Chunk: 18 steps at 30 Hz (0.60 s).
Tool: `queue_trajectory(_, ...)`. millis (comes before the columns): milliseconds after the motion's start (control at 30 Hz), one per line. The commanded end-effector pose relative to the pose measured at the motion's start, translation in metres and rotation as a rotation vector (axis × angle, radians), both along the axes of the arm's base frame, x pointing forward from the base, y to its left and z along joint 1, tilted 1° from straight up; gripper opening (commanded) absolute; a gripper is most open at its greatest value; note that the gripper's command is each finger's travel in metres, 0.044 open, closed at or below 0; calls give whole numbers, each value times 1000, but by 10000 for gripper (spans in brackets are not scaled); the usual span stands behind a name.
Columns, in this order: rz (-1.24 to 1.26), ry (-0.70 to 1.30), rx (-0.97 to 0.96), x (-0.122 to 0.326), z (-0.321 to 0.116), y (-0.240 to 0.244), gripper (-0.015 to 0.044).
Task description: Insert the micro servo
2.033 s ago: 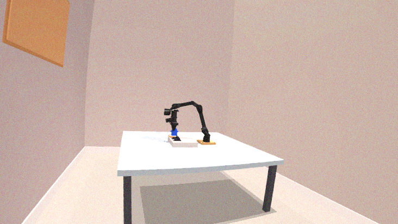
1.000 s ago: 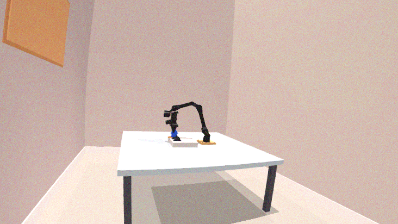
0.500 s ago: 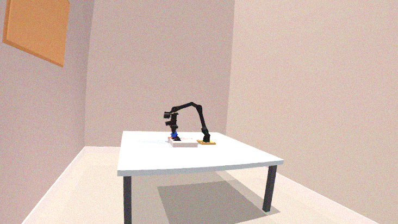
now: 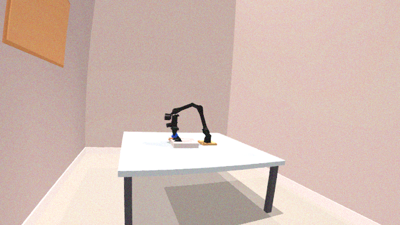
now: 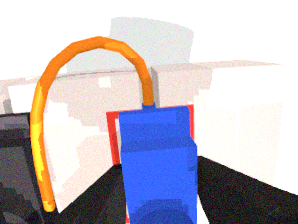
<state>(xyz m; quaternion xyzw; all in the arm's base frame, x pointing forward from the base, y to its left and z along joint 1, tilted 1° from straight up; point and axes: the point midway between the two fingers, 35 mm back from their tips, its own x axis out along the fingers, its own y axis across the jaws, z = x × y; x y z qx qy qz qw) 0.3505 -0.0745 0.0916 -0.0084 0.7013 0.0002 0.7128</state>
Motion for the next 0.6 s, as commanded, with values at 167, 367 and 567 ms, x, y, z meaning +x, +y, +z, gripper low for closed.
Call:
queue_trajectory(167,-1,0,5,0,-8,1,0)
queue_trajectory(367,-1,0,5,0,-13,1,0)
queue_trajectory(567,-1,0,5,0,-18,1,0)
